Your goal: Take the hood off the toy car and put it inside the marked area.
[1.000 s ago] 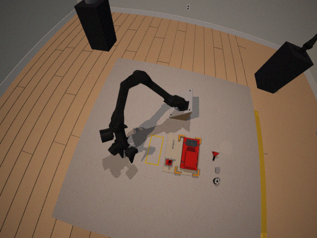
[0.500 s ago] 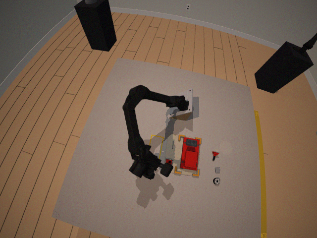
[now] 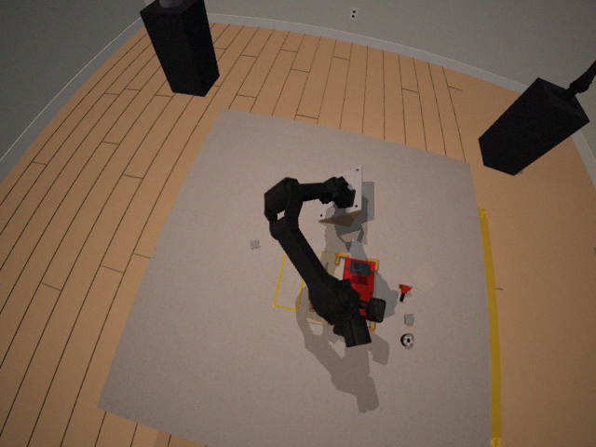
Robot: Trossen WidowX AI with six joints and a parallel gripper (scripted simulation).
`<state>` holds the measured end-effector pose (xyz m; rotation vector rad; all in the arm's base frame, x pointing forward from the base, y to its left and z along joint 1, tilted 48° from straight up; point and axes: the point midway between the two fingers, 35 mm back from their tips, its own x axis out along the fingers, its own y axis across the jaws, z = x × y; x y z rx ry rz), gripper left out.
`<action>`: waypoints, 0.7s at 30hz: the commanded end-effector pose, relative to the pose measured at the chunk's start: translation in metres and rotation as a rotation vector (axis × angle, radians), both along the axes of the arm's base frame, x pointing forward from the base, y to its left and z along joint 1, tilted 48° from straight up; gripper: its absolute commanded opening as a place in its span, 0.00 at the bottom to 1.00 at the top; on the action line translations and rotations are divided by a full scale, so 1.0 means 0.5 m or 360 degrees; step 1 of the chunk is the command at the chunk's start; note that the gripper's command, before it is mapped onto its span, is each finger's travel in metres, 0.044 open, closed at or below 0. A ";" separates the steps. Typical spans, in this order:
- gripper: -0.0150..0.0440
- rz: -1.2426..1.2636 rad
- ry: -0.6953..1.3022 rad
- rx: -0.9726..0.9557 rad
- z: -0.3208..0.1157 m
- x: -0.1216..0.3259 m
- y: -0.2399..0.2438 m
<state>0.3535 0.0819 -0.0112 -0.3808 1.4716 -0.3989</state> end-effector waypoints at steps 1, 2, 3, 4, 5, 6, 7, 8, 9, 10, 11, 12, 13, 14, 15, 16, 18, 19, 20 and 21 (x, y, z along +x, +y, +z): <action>1.00 0.0073 0.0027 -0.0292 -0.026 -0.046 0.056; 1.00 0.0097 0.0019 -0.0380 -0.031 -0.058 0.070; 1.00 0.0120 0.0007 -0.0451 -0.035 -0.068 0.082; 1.00 0.0136 -0.0003 -0.0494 -0.037 -0.074 0.088; 1.00 0.0141 -0.0006 -0.0508 -0.037 -0.076 0.091; 1.00 0.0141 -0.0006 -0.0508 -0.037 -0.076 0.091; 1.00 0.0141 -0.0006 -0.0508 -0.037 -0.076 0.091; 1.00 0.0141 -0.0006 -0.0508 -0.037 -0.076 0.091; 1.00 0.0141 -0.0006 -0.0508 -0.037 -0.076 0.091; 1.00 0.0141 -0.0006 -0.0508 -0.037 -0.076 0.091; 1.00 0.0141 -0.0006 -0.0508 -0.037 -0.076 0.091; 1.00 0.0141 -0.0006 -0.0508 -0.038 -0.076 0.091; 1.00 0.0141 -0.0006 -0.0508 -0.038 -0.076 0.090; 1.00 0.0141 -0.0006 -0.0508 -0.039 -0.076 0.090; 1.00 0.0141 -0.0006 -0.0508 -0.039 -0.075 0.089; 1.00 0.0141 -0.0006 -0.0508 -0.040 -0.075 0.088; 1.00 0.0141 -0.0007 -0.0507 -0.043 -0.075 0.086; 1.00 0.0141 -0.0007 -0.0507 -0.044 -0.074 0.084; 1.00 0.0141 -0.0007 -0.0507 -0.045 -0.074 0.083; 1.00 0.0141 -0.0007 -0.0507 -0.046 -0.074 0.082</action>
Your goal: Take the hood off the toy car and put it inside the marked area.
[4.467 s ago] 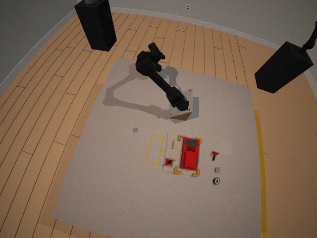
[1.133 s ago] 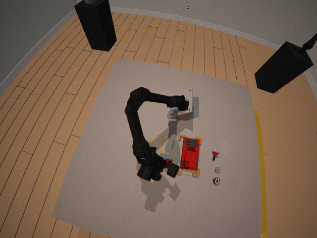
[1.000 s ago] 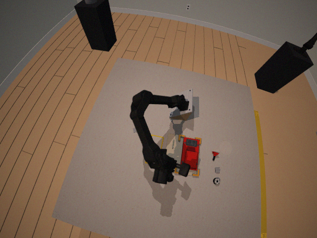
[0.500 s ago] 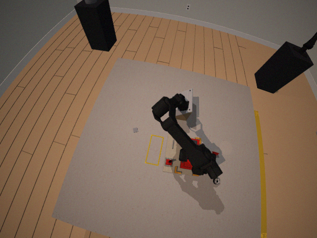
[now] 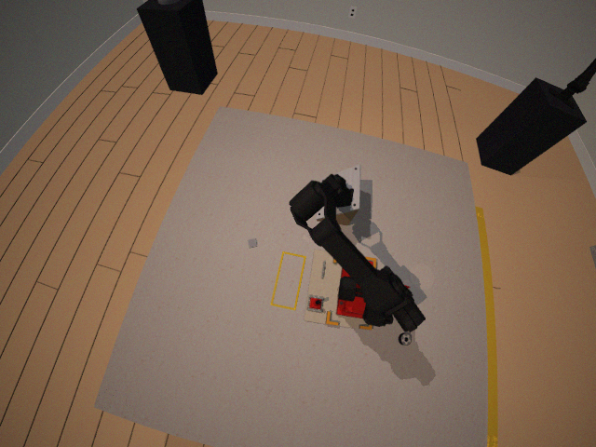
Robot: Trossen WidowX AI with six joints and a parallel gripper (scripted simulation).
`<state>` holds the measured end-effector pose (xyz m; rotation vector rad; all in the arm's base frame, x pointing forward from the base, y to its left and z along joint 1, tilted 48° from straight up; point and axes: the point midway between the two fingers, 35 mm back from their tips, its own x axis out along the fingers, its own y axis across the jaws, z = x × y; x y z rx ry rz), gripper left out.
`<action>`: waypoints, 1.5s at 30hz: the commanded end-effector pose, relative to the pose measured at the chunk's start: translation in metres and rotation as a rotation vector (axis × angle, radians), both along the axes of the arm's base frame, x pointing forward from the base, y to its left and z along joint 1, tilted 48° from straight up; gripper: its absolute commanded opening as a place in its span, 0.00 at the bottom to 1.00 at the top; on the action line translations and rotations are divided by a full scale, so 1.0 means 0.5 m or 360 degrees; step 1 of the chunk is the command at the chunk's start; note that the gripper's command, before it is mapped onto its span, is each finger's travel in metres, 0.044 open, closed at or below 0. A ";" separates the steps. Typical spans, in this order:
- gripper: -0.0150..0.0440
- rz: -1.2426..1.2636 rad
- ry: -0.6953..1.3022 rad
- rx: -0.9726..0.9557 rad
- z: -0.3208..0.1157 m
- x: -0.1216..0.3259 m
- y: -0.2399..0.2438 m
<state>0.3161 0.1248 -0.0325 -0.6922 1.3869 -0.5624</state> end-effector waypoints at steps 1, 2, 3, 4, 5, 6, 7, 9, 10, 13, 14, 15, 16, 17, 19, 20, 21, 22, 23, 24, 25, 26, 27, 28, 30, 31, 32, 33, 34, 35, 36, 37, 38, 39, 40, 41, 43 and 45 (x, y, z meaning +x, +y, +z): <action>1.00 0.0004 -0.0004 -0.0007 -0.004 0.001 -0.005; 1.00 0.0004 -0.0004 -0.0007 -0.006 0.002 -0.006; 1.00 0.0004 -0.0004 -0.0007 -0.007 0.002 -0.008; 1.00 0.0004 -0.0004 -0.0007 -0.008 0.002 -0.009; 1.00 0.0004 -0.0004 -0.0007 -0.009 0.002 -0.010; 1.00 0.0004 -0.0004 -0.0007 -0.010 0.003 -0.011; 1.00 0.0004 -0.0004 -0.0007 -0.011 0.003 -0.012; 1.00 0.0004 -0.0004 -0.0007 -0.013 0.003 -0.015; 1.00 0.0004 -0.0004 -0.0007 -0.015 0.004 -0.016; 1.00 0.0004 -0.0004 -0.0007 -0.018 0.004 -0.020; 1.00 0.0004 -0.0004 -0.0007 -0.019 0.005 -0.021; 1.00 0.0004 -0.0004 -0.0007 -0.020 0.005 -0.022; 1.00 0.0004 -0.0004 -0.0007 -0.021 0.005 -0.024; 1.00 0.0004 -0.0004 -0.0007 -0.022 0.005 -0.025; 1.00 0.0004 -0.0004 -0.0007 -0.025 0.006 -0.027; 1.00 0.0004 -0.0004 -0.0007 -0.026 0.006 -0.029; 1.00 0.0004 -0.0004 -0.0007 -0.027 0.006 -0.030; 1.00 0.0004 -0.0004 -0.0007 -0.028 0.006 -0.031; 1.00 0.0004 -0.0004 -0.0007 -0.029 0.007 -0.032; 1.00 0.0004 -0.0004 -0.0007 -0.030 0.007 -0.034; 1.00 0.0004 -0.0004 -0.0007 -0.031 0.007 -0.035; 1.00 0.0004 -0.0004 -0.0007 -0.032 0.007 -0.036; 1.00 0.0004 -0.0004 -0.0007 -0.033 0.007 -0.037; 1.00 0.0004 -0.0004 -0.0007 -0.034 0.008 -0.038; 1.00 0.0004 -0.0004 -0.0007 -0.037 0.008 -0.041; 1.00 0.0004 -0.0004 -0.0007 -0.038 0.008 -0.042; 1.00 0.0004 -0.0004 -0.0007 -0.039 0.008 -0.043; 1.00 0.0004 -0.0004 -0.0007 -0.040 0.008 -0.045; 1.00 0.0004 -0.0004 -0.0008 -0.041 0.009 -0.046; 1.00 0.0004 -0.0004 -0.0008 -0.042 0.009 -0.047; 1.00 0.0004 -0.0004 -0.0008 -0.043 0.009 -0.048; 1.00 0.0004 -0.0004 -0.0008 -0.044 0.009 -0.050; 1.00 0.0004 -0.0004 -0.0008 -0.045 0.009 -0.051; 1.00 0.0004 -0.0004 -0.0008 -0.046 0.009 -0.052; 1.00 0.0004 -0.0004 -0.0008 -0.047 0.010 -0.053; 1.00 0.0004 -0.0004 -0.0008 -0.048 0.010 -0.054; 1.00 0.0004 -0.0004 -0.0008 -0.051 0.010 -0.057; 1.00 0.0004 -0.0005 -0.0009 -0.053 0.011 -0.059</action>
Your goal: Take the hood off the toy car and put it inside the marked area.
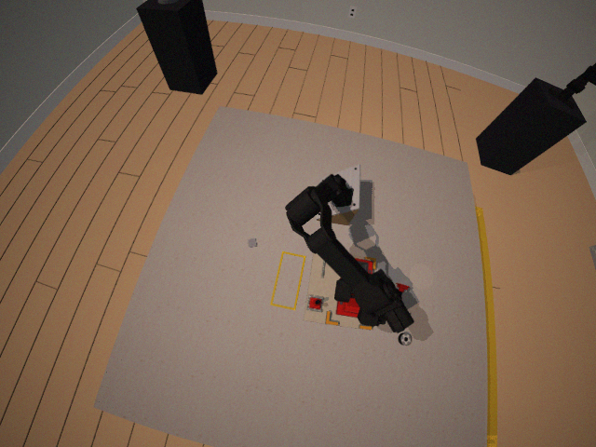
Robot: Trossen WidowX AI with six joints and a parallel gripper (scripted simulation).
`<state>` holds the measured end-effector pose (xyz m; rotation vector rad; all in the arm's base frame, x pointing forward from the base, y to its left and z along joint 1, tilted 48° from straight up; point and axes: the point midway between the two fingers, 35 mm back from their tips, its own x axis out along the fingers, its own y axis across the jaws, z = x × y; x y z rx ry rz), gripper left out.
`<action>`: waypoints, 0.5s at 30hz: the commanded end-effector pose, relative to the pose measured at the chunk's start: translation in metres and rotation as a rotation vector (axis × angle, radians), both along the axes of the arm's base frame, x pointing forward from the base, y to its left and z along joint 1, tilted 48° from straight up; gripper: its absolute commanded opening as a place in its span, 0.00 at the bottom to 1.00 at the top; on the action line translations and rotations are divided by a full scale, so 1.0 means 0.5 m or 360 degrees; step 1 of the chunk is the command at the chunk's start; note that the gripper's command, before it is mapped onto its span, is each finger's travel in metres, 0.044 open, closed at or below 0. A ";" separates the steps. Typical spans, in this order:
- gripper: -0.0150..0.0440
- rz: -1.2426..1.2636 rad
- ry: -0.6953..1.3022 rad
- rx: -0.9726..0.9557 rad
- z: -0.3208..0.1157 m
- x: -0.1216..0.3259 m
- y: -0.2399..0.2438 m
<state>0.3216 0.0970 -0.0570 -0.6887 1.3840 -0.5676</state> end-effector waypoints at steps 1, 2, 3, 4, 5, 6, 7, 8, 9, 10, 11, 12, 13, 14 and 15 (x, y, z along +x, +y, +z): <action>1.00 0.0010 0.0003 -0.0007 -0.005 0.000 -0.005; 1.00 0.0010 0.0003 -0.0007 -0.006 0.000 -0.006; 1.00 0.0010 0.0003 -0.0008 -0.007 0.000 -0.007; 1.00 0.0010 0.0003 -0.0008 -0.008 0.000 -0.009; 1.00 0.0010 0.0003 -0.0008 -0.009 0.000 -0.010; 1.00 0.0010 0.0003 -0.0008 -0.010 0.000 -0.011; 1.00 0.0010 0.0003 -0.0008 -0.011 0.001 -0.012; 1.00 0.0010 0.0003 -0.0008 -0.012 0.001 -0.014; 1.00 0.0010 0.0003 -0.0008 -0.014 0.001 -0.015; 1.00 0.0010 0.0003 -0.0009 -0.015 0.001 -0.016; 1.00 0.0010 0.0003 -0.0009 -0.015 0.001 -0.016; 1.00 0.0010 0.0003 -0.0009 -0.015 0.001 -0.016; 1.00 0.0010 0.0003 -0.0009 -0.015 0.001 -0.017; 1.00 0.0010 0.0003 -0.0009 -0.016 0.001 -0.017; 1.00 0.0010 0.0003 -0.0009 -0.016 0.001 -0.018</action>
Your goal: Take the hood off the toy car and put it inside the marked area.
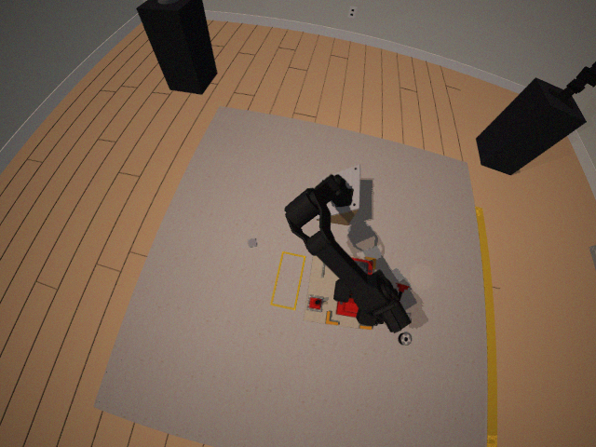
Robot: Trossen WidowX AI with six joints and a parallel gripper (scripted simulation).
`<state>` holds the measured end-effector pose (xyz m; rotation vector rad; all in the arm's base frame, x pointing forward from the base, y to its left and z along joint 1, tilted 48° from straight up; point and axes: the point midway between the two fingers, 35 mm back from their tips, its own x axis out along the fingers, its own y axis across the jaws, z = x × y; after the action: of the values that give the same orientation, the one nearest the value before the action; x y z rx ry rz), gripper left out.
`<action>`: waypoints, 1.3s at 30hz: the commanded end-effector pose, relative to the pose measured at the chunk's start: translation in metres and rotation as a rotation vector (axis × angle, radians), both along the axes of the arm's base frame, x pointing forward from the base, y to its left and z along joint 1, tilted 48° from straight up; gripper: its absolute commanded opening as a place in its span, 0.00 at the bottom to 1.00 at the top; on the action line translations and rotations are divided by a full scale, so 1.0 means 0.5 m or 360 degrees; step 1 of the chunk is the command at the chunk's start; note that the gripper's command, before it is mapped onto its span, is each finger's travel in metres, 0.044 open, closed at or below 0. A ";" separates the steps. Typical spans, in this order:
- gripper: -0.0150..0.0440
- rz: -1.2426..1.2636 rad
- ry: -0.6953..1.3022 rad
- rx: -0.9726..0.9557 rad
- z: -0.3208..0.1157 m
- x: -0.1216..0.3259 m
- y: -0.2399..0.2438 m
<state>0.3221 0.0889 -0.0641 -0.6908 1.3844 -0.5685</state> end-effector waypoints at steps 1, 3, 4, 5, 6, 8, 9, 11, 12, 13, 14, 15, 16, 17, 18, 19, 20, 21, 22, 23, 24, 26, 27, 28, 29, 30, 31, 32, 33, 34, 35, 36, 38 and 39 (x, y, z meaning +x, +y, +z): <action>1.00 0.0010 0.0001 -0.0005 -0.003 0.000 -0.002; 1.00 0.0010 0.0001 -0.0005 -0.004 0.001 -0.004; 1.00 0.0010 0.0001 -0.0005 -0.005 0.001 -0.004; 1.00 0.0010 0.0001 -0.0005 -0.005 0.001 -0.005; 1.00 0.0010 0.0001 -0.0006 -0.006 0.001 -0.006; 1.00 0.0010 0.0001 -0.0006 -0.007 0.001 -0.007; 1.00 0.0010 0.0001 -0.0006 -0.008 0.001 -0.008; 1.00 0.0010 0.0001 -0.0006 -0.009 0.002 -0.009; 1.00 0.0010 0.0001 -0.0006 -0.010 0.002 -0.010; 1.00 0.0010 0.0001 -0.0006 -0.011 0.002 -0.011; 1.00 0.0010 0.0001 -0.0006 -0.011 0.002 -0.012; 1.00 0.0010 0.0001 -0.0006 -0.012 0.002 -0.012; 1.00 0.0010 0.0001 -0.0006 -0.013 0.002 -0.013; 1.00 0.0010 0.0001 -0.0006 -0.013 0.002 -0.014; 1.00 0.0010 0.0001 -0.0006 -0.014 0.002 -0.015; 1.00 0.0010 0.0001 -0.0006 -0.015 0.003 -0.015; 1.00 0.0010 0.0001 -0.0006 -0.015 0.003 -0.016; 1.00 0.0010 0.0001 -0.0006 -0.016 0.003 -0.017; 1.00 0.0010 0.0001 -0.0006 -0.017 0.003 -0.017; 1.00 0.0010 0.0001 -0.0006 -0.017 0.003 -0.018; 1.00 0.0010 0.0001 -0.0006 -0.018 0.003 -0.019; 1.00 0.0010 0.0001 -0.0006 -0.019 0.003 -0.020; 1.00 0.0010 0.0001 -0.0006 -0.020 0.003 -0.021; 1.00 0.0010 0.0001 -0.0006 -0.021 0.003 -0.022; 1.00 0.0010 0.0001 -0.0006 -0.021 0.004 -0.023; 1.00 0.0010 0.0001 -0.0006 -0.022 0.004 -0.023; 1.00 0.0010 0.0001 -0.0006 -0.023 0.004 -0.024; 1.00 0.0009 0.0001 -0.0006 -0.023 0.004 -0.025; 1.00 0.0009 0.0001 -0.0006 -0.024 0.004 -0.025; 1.00 0.0009 0.0001 -0.0007 -0.025 0.004 -0.026; 1.00 0.0009 0.0001 -0.0007 -0.025 0.004 -0.027; 1.00 0.0009 0.0001 -0.0007 -0.026 0.004 -0.028; 0.91 0.0002 0.0000 -0.0001 -0.024 0.004 -0.025; 0.87 0.0002 0.0000 -0.0001 -0.024 0.004 -0.025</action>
<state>0.3239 0.0758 -0.0763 -0.6921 1.3848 -0.5686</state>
